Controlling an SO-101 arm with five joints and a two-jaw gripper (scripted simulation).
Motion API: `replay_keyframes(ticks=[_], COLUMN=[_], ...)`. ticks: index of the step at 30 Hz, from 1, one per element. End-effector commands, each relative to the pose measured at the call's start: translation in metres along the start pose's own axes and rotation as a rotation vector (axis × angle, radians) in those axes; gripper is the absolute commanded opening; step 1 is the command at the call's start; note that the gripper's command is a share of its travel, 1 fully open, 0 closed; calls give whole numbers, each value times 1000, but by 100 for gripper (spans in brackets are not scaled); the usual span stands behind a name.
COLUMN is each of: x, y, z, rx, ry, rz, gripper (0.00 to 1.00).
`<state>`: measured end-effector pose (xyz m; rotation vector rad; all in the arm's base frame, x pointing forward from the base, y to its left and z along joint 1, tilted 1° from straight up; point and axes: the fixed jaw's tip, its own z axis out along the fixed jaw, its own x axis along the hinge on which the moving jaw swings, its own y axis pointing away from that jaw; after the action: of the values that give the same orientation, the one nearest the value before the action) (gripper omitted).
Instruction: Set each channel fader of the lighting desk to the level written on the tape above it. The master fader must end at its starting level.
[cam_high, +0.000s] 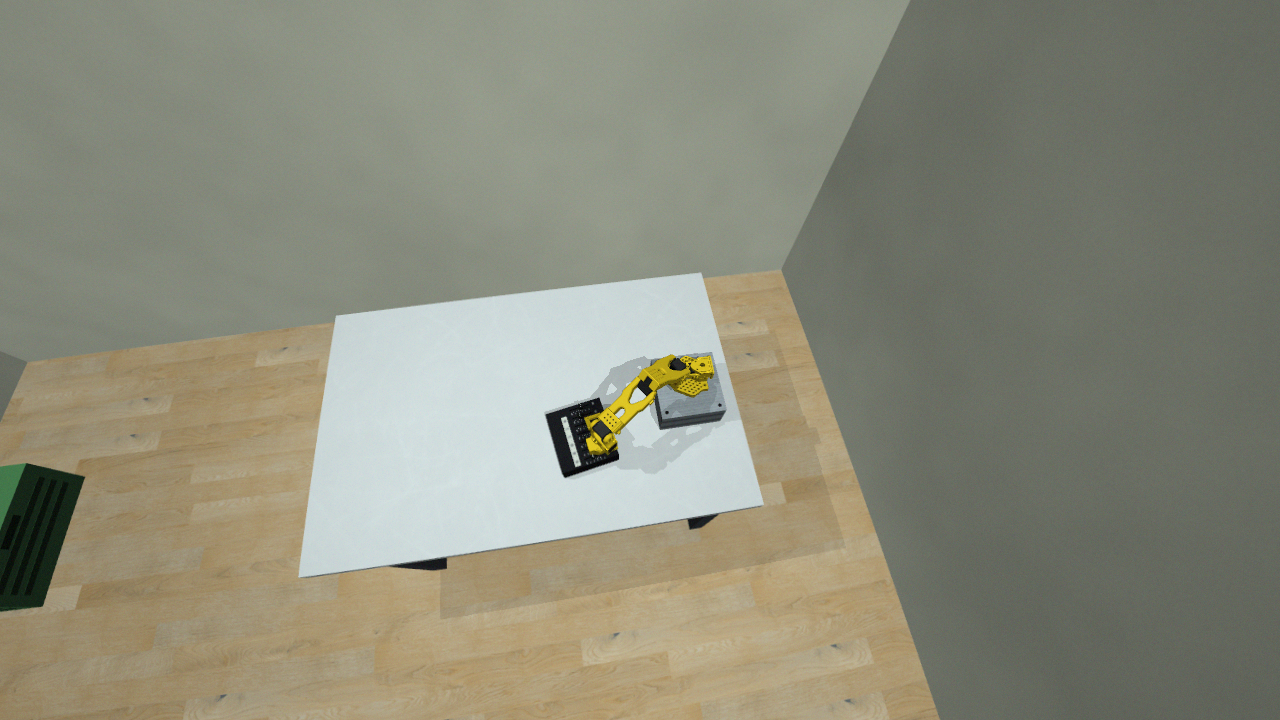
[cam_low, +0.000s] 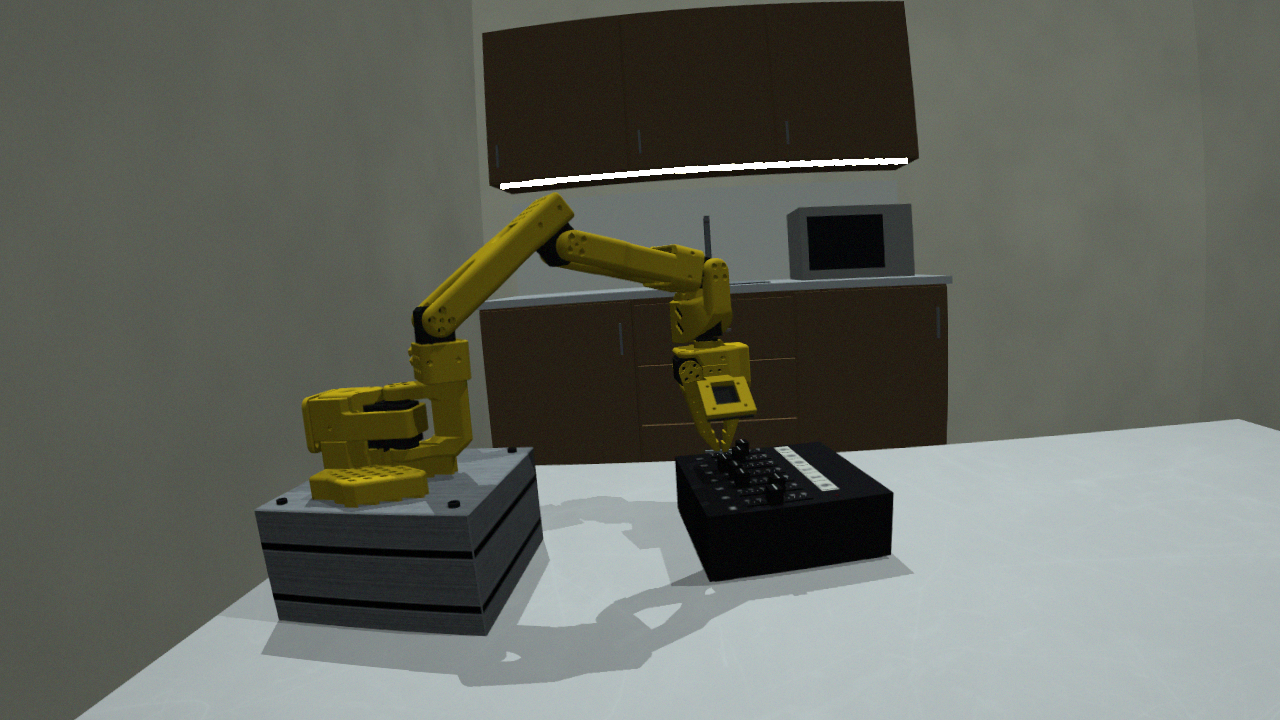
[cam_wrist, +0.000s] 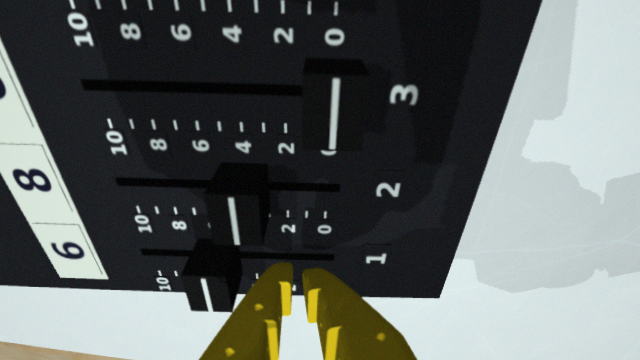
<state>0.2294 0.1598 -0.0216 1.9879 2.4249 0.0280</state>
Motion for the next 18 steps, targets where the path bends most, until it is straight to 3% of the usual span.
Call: replay_keyframes(ticks=[1, 18], x=[1, 2], y=[-3, -3], z=[3, 1], rx=[16, 16], ry=[-6, -6], rz=[-2, -2], gripper=[0, 0])
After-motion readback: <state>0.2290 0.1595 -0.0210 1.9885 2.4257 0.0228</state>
